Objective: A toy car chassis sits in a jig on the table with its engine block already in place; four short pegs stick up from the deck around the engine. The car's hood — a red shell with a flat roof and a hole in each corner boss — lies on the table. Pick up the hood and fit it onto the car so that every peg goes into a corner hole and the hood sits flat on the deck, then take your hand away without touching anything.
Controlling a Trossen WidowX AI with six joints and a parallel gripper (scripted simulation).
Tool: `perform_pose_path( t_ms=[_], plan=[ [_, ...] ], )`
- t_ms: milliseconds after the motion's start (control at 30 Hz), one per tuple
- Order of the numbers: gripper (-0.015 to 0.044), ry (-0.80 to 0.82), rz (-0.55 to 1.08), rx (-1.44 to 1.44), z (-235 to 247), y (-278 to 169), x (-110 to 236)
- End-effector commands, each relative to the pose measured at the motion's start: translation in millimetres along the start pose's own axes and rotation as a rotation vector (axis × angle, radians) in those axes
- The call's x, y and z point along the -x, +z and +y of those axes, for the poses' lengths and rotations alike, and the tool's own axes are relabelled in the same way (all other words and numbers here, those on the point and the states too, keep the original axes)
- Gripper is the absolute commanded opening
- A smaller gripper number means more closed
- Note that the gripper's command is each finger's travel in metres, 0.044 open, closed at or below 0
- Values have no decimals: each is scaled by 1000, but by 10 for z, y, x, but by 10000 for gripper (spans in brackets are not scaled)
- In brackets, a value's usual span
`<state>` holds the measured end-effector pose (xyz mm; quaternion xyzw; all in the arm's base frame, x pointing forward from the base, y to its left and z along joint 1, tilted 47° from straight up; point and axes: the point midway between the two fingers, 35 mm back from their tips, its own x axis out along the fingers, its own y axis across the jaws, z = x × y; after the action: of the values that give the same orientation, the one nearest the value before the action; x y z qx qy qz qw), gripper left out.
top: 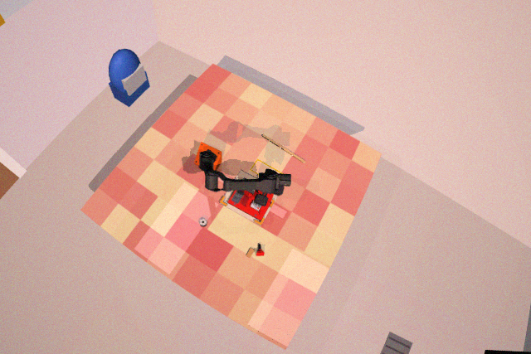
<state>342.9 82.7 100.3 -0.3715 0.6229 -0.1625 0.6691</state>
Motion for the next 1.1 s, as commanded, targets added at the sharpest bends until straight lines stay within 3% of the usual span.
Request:
perform_pose_path(
  t_ms=[0, 400, 867, 1067],
  plan=[
    [0, -8, -8, -55, -176, -50, 23],
    [0, -23, -9, -153, -469, -155, 5],
    [0, -25, -10, -154, -525, -190, -455],
    [0, -25, -10, -154, -527, -190, -477]
  ],
)
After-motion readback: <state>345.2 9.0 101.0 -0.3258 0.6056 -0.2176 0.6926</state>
